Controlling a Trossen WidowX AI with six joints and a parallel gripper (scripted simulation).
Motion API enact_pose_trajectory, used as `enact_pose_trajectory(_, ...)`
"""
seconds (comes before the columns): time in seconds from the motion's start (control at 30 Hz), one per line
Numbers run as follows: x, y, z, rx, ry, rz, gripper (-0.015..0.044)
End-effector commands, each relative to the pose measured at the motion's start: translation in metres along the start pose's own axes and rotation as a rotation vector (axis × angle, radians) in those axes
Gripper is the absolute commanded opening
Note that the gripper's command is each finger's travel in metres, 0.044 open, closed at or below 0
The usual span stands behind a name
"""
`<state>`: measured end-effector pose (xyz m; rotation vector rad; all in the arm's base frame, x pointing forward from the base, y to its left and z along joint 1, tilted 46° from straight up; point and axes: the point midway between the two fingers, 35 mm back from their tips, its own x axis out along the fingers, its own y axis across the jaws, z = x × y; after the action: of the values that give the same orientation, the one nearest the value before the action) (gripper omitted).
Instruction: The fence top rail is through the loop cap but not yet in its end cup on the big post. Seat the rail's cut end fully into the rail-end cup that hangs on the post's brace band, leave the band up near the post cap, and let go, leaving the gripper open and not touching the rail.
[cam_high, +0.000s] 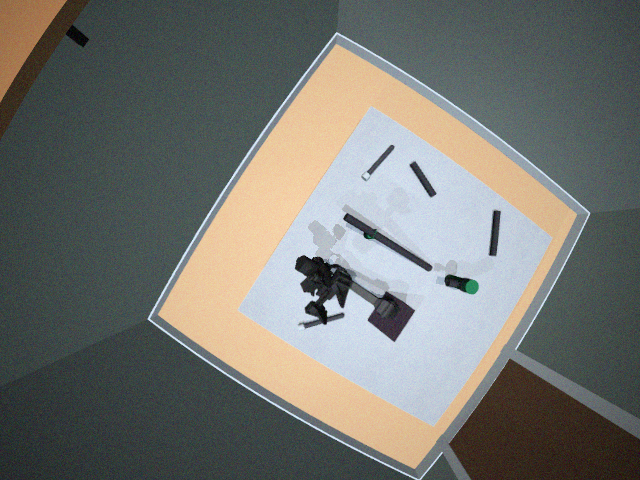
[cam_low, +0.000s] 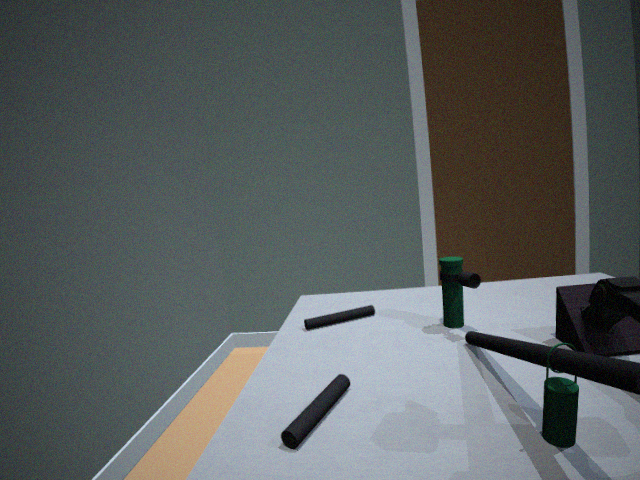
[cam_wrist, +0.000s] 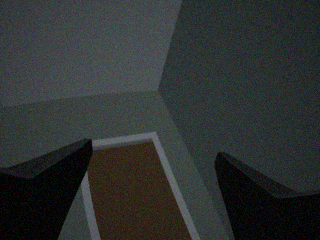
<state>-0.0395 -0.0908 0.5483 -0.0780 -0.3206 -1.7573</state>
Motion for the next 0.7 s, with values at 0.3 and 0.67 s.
enact_pose_trajectory(0.3,0.038,0.046,-0.051,-0.123,0.193,0.226,0.044)
enact_pose_trajectory(0.67,0.06,0.145,-0.189,-0.426,0.636,0.752,0.044)
